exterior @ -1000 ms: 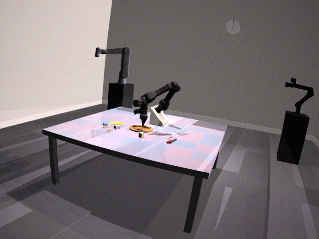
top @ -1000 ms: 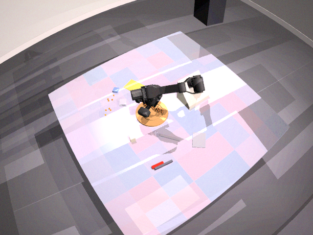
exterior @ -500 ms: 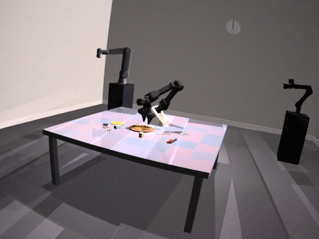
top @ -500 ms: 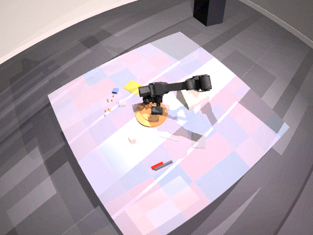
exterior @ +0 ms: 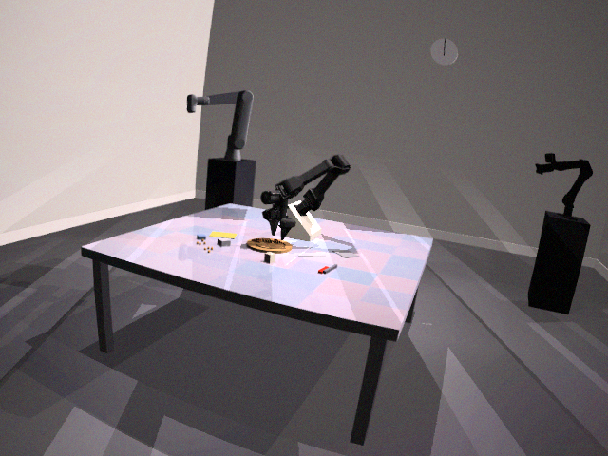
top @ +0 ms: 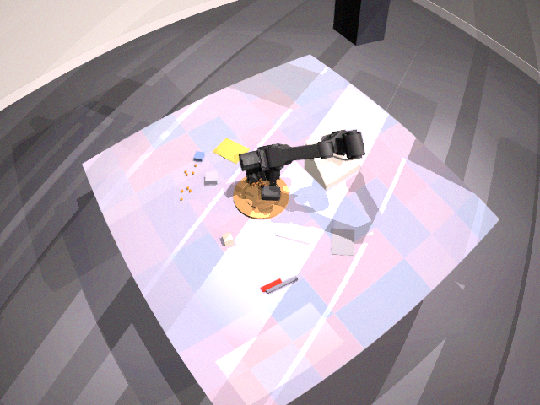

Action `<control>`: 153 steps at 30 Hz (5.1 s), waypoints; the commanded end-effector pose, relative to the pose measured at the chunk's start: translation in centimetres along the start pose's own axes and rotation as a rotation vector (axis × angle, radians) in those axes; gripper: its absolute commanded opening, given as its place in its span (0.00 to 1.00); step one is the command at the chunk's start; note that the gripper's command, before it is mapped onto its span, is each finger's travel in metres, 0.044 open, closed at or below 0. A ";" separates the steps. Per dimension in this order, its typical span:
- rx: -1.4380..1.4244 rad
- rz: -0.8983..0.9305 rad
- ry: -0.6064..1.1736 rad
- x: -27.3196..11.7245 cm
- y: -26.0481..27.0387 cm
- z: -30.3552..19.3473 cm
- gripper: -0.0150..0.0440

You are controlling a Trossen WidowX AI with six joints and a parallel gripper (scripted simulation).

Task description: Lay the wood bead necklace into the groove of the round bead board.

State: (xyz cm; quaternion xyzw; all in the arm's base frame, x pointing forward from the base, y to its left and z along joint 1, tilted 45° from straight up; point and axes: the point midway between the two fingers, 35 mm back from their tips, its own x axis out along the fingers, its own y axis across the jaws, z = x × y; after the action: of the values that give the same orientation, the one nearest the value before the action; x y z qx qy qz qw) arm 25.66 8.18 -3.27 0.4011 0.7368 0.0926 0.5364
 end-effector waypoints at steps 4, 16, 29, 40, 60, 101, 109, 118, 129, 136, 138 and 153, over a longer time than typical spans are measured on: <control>0.010 -0.001 0.016 1.3 -0.2 -0.4 0.90; 0.013 -0.001 0.022 2.6 -0.2 -0.6 0.90; 0.006 -0.002 0.014 2.4 -0.2 -0.5 0.50; 0.006 -0.002 0.014 2.4 -0.2 -0.5 0.25; 0.006 -0.002 0.015 2.4 -0.2 -0.5 0.25; 0.004 0.000 0.013 1.9 0.8 -0.7 0.43; 0.004 0.000 0.013 1.9 0.8 -0.7 0.79; 0.013 -0.001 0.022 1.0 0.7 -0.9 1.00; 0.013 -0.001 0.022 1.0 0.7 -0.9 1.00; 0.013 -0.001 0.022 1.0 0.7 -0.9 1.00; 0.013 -0.001 0.022 1.0 0.7 -0.9 1.00; 0.429 0.000 0.003 -0.5 -2.2 3.1 0.90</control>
State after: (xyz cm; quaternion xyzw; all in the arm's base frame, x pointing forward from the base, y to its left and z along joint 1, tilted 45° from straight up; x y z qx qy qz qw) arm 26.68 6.95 -4.57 0.4746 0.7439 -0.0123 0.4703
